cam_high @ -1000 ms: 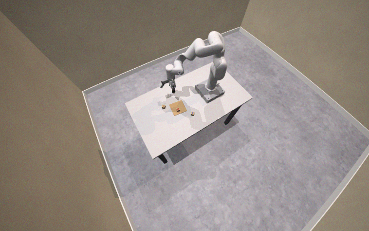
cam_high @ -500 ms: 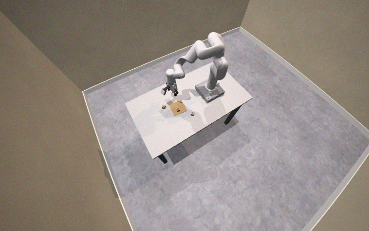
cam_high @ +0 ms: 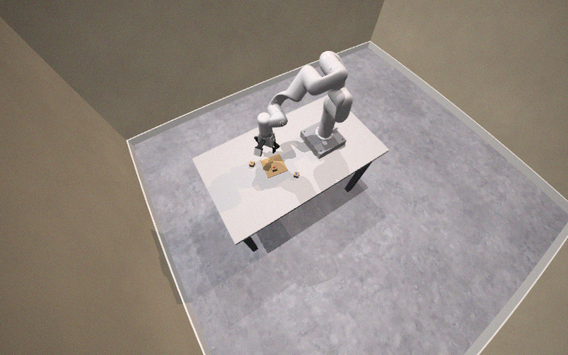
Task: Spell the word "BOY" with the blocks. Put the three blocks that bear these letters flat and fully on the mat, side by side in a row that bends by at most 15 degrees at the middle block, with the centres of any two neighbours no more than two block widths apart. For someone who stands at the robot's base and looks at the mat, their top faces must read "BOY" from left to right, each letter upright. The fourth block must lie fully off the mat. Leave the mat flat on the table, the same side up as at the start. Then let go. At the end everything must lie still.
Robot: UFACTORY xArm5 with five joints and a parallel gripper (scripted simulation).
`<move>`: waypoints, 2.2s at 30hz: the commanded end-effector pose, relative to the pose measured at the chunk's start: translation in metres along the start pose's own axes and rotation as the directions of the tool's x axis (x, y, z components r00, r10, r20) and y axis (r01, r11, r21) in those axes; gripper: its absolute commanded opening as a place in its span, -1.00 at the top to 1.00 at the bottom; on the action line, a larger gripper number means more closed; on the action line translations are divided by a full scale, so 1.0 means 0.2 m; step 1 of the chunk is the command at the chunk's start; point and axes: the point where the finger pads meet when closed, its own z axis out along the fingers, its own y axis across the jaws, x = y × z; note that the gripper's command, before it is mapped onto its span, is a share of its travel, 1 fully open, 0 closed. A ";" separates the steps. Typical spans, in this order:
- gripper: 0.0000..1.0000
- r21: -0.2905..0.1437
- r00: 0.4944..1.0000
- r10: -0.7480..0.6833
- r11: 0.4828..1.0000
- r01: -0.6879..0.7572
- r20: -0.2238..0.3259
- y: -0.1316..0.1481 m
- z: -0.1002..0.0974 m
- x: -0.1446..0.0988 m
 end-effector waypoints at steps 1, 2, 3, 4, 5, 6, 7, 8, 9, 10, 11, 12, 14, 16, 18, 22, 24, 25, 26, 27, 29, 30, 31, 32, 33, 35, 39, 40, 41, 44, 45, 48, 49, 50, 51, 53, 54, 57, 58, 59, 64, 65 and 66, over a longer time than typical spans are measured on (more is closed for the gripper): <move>-1.00 -0.003 0.990 -0.139 0.990 0.139 -0.002 -0.06 -0.01 0.07; -1.00 -0.003 0.986 -0.165 0.986 0.165 -0.002 -0.07 -0.01 0.09; -1.00 -0.003 0.981 -0.192 0.981 0.192 -0.001 -0.08 -0.01 0.10; -1.00 -0.003 0.976 -0.218 0.976 0.218 -0.001 -0.10 -0.01 0.11; -1.00 -0.004 0.970 -0.244 0.970 0.244 -0.001 -0.11 -0.01 0.13; -1.00 -0.004 0.970 -0.244 0.970 0.244 -0.001 -0.11 -0.01 0.13; -1.00 -0.004 0.970 -0.244 0.970 0.244 -0.001 -0.11 -0.01 0.13; -1.00 -0.004 0.948 -0.320 0.948 0.320 -0.001 -0.15 -0.01 0.16; -1.00 -0.004 0.941 -0.338 0.941 0.338 -0.001 -0.16 -0.01 0.17; -1.00 -0.004 0.934 -0.357 0.934 0.357 0.000 -0.17 -0.01 0.18; -1.00 -0.004 0.925 -0.380 0.925 0.380 0.000 -0.18 -0.01 0.19; -1.00 -0.004 0.914 -0.405 0.914 0.405 0.000 -0.20 -0.01 0.20; -1.00 -0.004 0.891 -0.455 0.891 0.455 0.000 -0.23 -0.01 0.23; -1.00 -0.005 0.865 -0.501 0.865 0.501 0.001 -0.25 -0.01 0.25; -1.00 -0.005 0.837 -0.547 0.837 0.547 0.001 -0.28 -0.01 0.27; -1.00 -0.005 0.773 -0.634 0.773 0.634 0.002 -0.34 -0.01 0.32; -1.00 -0.005 0.773 -0.634 0.773 0.634 0.002 -0.34 -0.01 0.32; -1.00 -0.005 0.758 -0.652 0.758 0.652 0.002 -0.36 -0.01 0.33; -1.00 -0.005 0.743 -0.669 0.743 0.669 0.002 -0.37 -0.01 0.34; -1.00 -0.005 0.735 -0.678 0.735 0.678 0.003 -0.38 -0.01 0.34; -1.00 -0.005 0.731 -0.683 0.731 0.683 0.003 -0.38 -0.01 0.34; -0.37 -0.005 0.731 -0.683 0.731 0.683 0.003 -0.38 -0.01 0.34; -0.37 -0.005 0.731 -0.683 0.731 0.683 0.003 -0.38 -0.01 0.34; -0.37 -0.005 0.731 -0.683 0.731 0.683 0.003 -0.38 -0.01 0.34; -0.37 -0.005 0.731 -0.683 0.731 0.683 0.003 -0.38 -0.01 0.34; -0.37 -0.005 0.731 -0.683 0.731 0.683 0.003 -0.38 -0.01 0.34; -0.37 -0.005 0.731 -0.683 0.731 0.683 0.003 -0.38 -0.01 0.34; -0.37 -0.005 0.731 -0.683 0.731 0.683 0.003 -0.38 -0.01 0.34; -0.37 -0.005 0.731 -0.683 0.731 0.683 0.003 -0.38 -0.01 0.34; -0.37 -0.005 0.731 -0.683 0.731 0.683 0.003 -0.38 -0.01 0.34; -0.37 -0.005 0.731 -0.683 0.731 0.683 0.003 -0.38 -0.01 0.34; -0.37 -0.005 0.731 -0.683 0.731 0.683 0.003 -0.38 -0.01 0.34; -0.37 -0.005 0.731 -0.683 0.731 0.683 0.003 -0.38 -0.01 0.34; -0.37 -0.005 0.731 -0.683 0.731 0.683 0.003 -0.38 -0.01 0.34; -0.37 -0.005 0.731 -0.683 0.731 0.683 0.003 -0.38 -0.01 0.34; -0.37 -0.005 0.731 -0.683 0.731 0.683 0.003 -0.38 -0.01 0.34; -0.37 -0.005 0.731 -0.683 0.731 0.683 0.003 -0.38 -0.01 0.34; -0.37 -0.005 0.731 -0.683 0.731 0.683 0.003 -0.38 -0.01 0.34; -0.37 -0.005 0.731 -0.683 0.731 0.683 0.003 -0.38 -0.01 0.34; -0.37 -0.005 0.731 -0.683 0.731 0.683 0.003 -0.38 -0.01 0.34; -0.37 -0.005 0.731 -0.683 0.731 0.683 0.003 -0.38 -0.01 0.34; -0.37 -0.005 0.731 -0.683 0.731 0.683 0.003 -0.38 -0.01 0.34; -0.37 -0.005 0.731 -0.683 0.731 0.683 0.003 -0.38 -0.01 0.34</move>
